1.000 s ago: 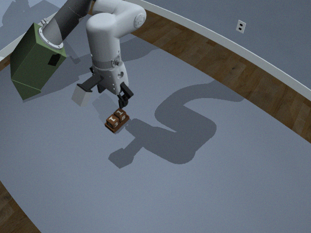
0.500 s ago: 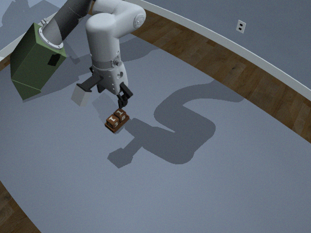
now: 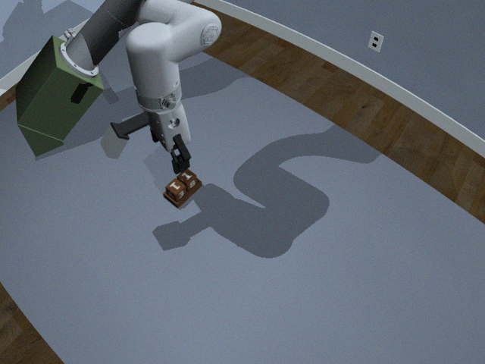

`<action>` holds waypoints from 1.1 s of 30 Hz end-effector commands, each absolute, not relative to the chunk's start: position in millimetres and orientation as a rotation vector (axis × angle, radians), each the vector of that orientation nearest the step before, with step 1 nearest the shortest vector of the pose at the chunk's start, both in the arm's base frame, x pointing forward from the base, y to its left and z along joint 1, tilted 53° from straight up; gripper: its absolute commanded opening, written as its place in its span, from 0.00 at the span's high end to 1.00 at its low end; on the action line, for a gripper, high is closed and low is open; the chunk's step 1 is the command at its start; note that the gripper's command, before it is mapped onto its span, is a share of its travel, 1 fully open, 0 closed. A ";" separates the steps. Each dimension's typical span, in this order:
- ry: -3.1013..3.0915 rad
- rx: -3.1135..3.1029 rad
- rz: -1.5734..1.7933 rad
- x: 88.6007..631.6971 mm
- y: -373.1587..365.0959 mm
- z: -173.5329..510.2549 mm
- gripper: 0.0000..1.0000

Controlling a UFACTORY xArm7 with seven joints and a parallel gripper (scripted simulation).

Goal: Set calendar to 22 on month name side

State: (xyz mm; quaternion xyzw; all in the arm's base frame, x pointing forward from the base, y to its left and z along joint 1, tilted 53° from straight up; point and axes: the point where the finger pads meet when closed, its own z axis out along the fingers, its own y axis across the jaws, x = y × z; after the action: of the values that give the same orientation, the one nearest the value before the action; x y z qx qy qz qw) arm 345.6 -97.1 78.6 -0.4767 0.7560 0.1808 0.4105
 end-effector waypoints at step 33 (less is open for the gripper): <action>2.454 0.126 1.058 323.3 -103.7 41.5 0.00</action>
State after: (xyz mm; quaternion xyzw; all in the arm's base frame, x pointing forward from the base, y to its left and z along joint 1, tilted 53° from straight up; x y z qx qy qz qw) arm 325.7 -101.4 45.1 -0.0151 0.8921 0.3697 0.2593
